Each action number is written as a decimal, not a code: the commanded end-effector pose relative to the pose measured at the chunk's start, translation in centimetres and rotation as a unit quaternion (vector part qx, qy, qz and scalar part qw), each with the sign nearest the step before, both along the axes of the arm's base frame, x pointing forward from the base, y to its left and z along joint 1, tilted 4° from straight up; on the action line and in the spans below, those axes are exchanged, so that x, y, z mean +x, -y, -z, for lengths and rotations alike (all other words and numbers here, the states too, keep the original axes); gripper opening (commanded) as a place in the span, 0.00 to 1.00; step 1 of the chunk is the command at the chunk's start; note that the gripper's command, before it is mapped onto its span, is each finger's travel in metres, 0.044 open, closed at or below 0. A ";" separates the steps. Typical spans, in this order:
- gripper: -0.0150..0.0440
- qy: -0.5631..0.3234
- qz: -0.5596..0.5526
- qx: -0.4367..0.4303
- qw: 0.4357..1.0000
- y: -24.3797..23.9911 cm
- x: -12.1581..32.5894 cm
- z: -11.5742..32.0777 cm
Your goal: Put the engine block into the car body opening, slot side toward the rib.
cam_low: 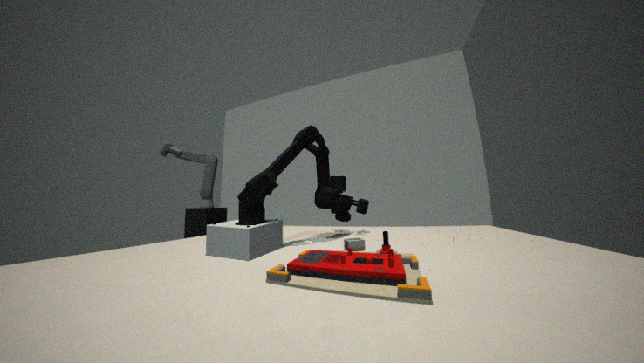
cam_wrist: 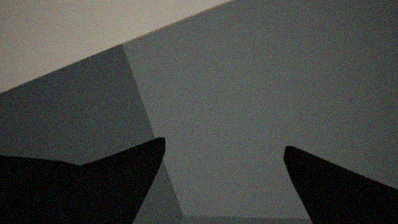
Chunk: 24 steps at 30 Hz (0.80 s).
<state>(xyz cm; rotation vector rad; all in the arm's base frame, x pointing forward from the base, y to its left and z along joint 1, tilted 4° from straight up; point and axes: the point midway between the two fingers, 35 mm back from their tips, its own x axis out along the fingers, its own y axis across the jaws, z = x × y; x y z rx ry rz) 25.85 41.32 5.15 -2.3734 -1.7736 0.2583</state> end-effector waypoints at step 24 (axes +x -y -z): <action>1.00 -0.327 0.148 -0.012 0.933 4.0 6.5 2.3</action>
